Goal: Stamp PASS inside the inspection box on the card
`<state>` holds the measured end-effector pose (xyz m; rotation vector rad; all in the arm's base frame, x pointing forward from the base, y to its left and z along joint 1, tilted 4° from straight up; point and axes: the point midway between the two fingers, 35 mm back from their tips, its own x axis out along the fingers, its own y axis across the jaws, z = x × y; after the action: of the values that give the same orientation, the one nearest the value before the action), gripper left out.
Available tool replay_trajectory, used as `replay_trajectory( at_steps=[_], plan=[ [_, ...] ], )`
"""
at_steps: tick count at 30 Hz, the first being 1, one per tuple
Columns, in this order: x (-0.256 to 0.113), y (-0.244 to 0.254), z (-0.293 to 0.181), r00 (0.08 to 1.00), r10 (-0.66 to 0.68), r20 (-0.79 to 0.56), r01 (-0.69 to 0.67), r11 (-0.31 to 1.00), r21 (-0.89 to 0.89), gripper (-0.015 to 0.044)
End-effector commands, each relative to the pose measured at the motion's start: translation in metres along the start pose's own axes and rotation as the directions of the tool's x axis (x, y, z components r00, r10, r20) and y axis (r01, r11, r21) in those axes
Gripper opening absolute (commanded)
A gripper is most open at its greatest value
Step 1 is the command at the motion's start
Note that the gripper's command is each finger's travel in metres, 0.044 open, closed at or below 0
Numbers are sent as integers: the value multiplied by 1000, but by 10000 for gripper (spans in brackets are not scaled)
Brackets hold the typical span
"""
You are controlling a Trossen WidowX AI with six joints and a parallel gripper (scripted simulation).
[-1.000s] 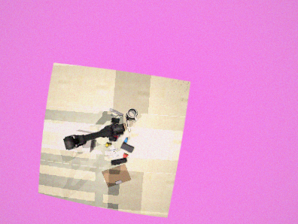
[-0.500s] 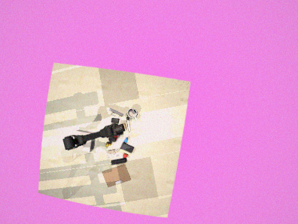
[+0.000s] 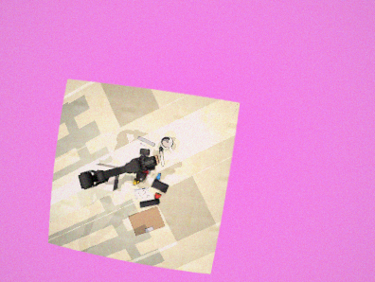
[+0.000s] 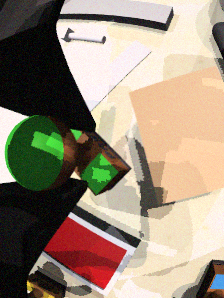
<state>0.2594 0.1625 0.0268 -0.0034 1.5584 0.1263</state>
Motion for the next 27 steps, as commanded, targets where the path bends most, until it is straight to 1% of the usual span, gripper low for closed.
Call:
replay_trajectory(
  at_steps=[1,27],
  plan=[
    [-4,1,1,1000,2,5,-2,1000,-5,0],
    [-16,0,1,1000,2,5,-2,1000,-5,0]
  ],
)
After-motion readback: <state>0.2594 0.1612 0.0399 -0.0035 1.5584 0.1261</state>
